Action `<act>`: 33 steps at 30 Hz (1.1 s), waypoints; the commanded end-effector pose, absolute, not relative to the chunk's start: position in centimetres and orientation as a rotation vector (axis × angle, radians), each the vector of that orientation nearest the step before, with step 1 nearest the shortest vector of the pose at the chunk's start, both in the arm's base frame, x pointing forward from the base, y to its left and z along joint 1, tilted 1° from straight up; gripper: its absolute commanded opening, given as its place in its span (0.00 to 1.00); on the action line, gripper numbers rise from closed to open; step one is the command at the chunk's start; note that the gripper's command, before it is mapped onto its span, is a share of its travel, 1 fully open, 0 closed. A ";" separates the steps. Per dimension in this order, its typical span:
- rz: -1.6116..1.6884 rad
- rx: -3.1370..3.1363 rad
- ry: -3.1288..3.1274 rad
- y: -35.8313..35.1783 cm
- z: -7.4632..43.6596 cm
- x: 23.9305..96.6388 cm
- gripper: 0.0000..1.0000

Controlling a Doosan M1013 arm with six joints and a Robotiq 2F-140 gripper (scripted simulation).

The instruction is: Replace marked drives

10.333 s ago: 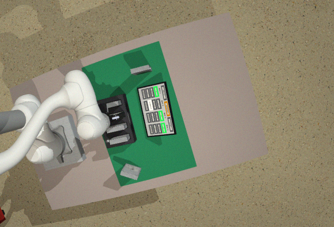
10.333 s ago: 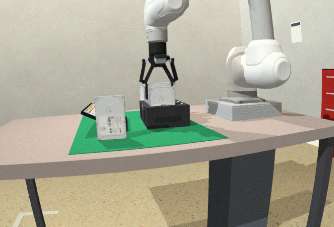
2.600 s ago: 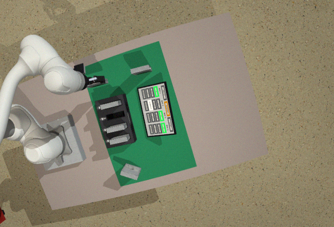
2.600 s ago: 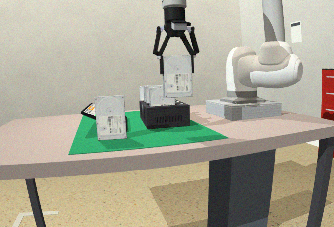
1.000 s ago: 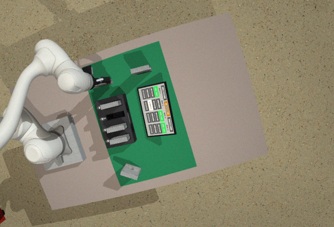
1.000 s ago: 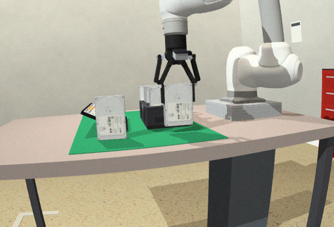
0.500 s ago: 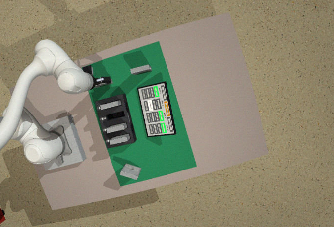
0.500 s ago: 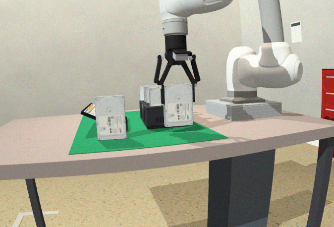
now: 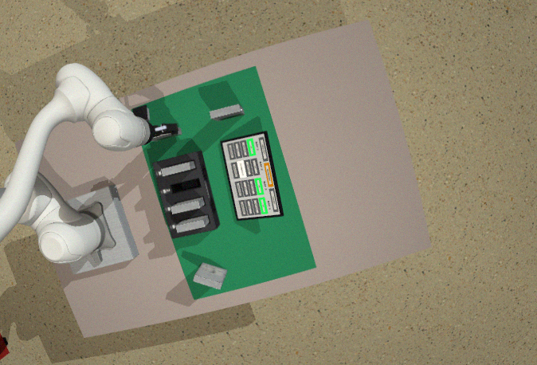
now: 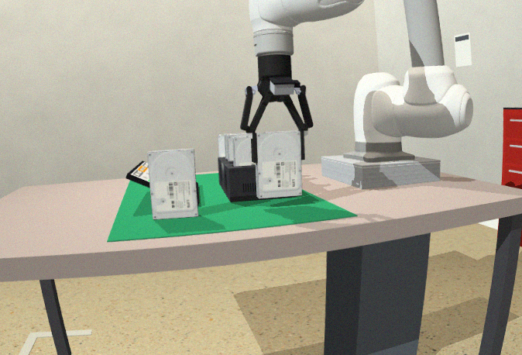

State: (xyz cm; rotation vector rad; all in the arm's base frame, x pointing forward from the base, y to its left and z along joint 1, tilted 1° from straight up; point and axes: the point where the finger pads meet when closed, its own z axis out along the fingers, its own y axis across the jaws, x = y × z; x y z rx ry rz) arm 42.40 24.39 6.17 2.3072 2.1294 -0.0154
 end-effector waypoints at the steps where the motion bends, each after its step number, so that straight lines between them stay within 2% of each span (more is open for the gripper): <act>1: -0.014 2.307 2.129 24.4 6.2 42.4 0.10; 33: -0.014 2.307 2.129 24.4 5.3 42.4 0.10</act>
